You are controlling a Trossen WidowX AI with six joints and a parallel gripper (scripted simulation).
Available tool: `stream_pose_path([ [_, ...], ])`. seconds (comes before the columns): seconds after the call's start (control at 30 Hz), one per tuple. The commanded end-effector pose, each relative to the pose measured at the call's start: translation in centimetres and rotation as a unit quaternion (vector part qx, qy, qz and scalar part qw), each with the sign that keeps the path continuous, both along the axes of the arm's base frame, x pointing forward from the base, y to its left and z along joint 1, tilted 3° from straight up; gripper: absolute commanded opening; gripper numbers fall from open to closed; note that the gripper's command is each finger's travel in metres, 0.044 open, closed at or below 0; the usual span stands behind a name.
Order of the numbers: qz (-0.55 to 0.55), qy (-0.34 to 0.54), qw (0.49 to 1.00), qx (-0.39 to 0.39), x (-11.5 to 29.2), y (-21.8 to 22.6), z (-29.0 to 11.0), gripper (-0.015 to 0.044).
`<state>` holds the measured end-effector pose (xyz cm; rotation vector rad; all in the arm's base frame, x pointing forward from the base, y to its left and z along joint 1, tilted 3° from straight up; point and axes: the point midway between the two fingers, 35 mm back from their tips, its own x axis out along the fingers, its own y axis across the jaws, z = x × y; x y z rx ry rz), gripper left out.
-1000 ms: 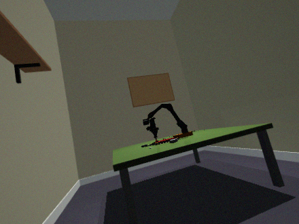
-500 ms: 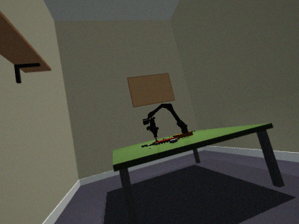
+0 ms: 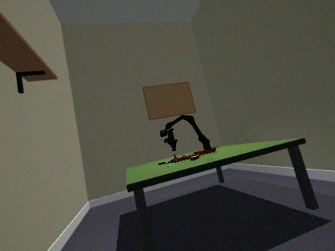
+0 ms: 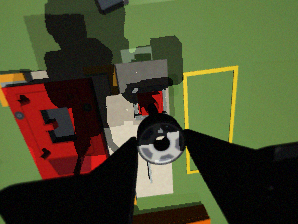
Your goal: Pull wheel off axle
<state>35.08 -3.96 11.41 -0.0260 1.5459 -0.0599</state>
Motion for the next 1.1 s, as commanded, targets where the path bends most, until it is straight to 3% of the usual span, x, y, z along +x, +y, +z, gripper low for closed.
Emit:
stream_pose_path([
  [0.0,0.000,0.001,1.000,0.000,-0.2,-0.5,-0.1,0.0000],
  [1.07,-0.001,-0.006,1.000,-0.004,-5.4,-9.5,1.1,0.0000],
])
